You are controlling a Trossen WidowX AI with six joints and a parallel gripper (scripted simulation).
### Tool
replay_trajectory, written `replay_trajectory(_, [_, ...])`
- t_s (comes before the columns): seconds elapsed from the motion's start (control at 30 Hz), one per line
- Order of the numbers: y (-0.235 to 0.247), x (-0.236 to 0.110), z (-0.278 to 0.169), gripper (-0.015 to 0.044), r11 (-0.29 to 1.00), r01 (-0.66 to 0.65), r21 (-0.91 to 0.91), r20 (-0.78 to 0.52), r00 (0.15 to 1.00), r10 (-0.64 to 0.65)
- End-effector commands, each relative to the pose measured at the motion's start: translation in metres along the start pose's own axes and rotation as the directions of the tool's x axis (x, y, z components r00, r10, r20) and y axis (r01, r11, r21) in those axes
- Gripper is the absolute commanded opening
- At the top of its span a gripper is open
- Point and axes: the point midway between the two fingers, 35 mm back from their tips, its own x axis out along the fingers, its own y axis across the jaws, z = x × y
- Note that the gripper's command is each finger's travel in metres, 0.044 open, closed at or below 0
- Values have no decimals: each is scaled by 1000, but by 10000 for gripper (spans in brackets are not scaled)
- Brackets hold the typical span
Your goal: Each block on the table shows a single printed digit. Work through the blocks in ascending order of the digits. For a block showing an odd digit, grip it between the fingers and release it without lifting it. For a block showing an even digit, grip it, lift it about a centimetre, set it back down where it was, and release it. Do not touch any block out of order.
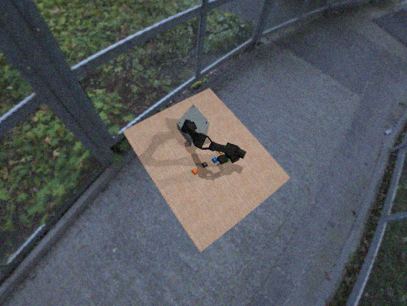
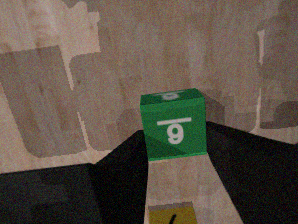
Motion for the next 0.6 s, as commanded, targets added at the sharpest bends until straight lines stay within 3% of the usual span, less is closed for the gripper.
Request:
replay_trajectory(0.0, [0, 1, 0, 172, 1000, 4, -4, 0, 1000, -4])
replay_trajectory(0.3, [0, 1, 0, 400, 1000, 4, -4, 0, 1000, -4])
replay_trajectory(0.43, [0, -2, 0, 400, 1000, 3, -4, 0, 1000, -3])
replay_trajectory(0.57, [1, -35, 0, 400, 1000, 1, -4, 0, 1000, -1])
